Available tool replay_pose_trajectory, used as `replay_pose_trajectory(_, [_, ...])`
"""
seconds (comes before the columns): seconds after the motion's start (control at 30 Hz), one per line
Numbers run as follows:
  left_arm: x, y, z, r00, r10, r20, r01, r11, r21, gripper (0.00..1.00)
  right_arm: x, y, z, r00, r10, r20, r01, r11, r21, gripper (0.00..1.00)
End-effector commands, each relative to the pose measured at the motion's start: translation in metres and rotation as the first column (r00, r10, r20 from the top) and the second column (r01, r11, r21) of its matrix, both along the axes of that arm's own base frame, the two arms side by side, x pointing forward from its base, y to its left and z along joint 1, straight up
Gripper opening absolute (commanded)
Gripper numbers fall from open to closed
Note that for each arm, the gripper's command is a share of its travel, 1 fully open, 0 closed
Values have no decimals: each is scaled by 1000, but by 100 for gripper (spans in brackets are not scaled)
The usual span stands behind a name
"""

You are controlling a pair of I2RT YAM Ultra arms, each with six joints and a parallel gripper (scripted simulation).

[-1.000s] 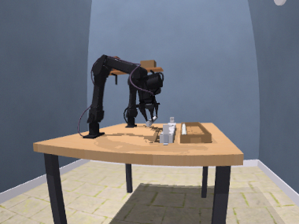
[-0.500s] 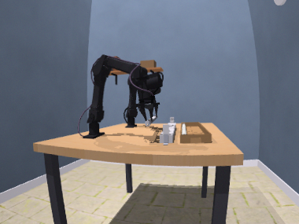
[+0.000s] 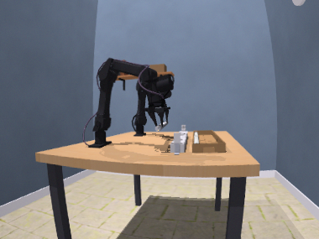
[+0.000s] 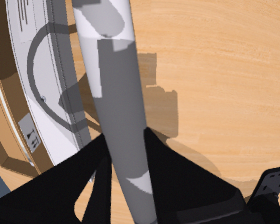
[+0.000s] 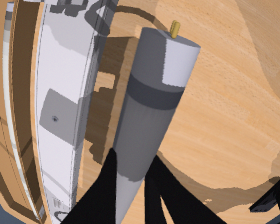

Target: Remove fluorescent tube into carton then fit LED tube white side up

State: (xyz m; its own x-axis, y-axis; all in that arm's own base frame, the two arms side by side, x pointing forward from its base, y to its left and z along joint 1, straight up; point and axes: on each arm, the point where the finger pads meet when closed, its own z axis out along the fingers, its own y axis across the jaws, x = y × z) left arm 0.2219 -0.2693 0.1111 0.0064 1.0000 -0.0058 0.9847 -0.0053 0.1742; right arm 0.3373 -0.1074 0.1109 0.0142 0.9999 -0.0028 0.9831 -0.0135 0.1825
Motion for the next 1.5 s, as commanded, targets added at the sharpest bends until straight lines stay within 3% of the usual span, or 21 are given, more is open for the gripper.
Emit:
replay_pose_trajectory(0.0, [3, -8, 10, 1000, -8, 4, 8, 999, -33, 11, 6, -2, 15, 999, 0, 36, 0, 1000, -7, 11])
replay_pose_trajectory(0.4, [0, -4, 21, 1000, -12, 4, 13, 999, -34, 11, 3, 0, 27, 999, 8, 49, -8, 1000, -4, 11])
replay_pose_trajectory(0.43, [5, -4, 8, 1000, -7, -14, 7, 1000, -9, 11, 7, 4, 9, 1000, 1, 1, -1, 1000, 13, 11])
replay_pose_trajectory(0.57, [7, -12, 17, 1000, -17, 17, 18, 999, -50, 11, 9, -1, 16, 1000, -8, 27, 8, 1000, -7, 11])
replay_pose_trajectory(1.17, [15, -11, 18, 999, -35, 9, 35, 999, -38, 11, 15, -8, 21, 999, -36, 34, 36, 999, -12, 11])
replay_pose_trajectory(1.47, [25, -7, 12, 1000, -25, -1, 25, 999, -26, 11, 24, 4, 9, 1000, -8, 5, 8, 1000, 5, 11])
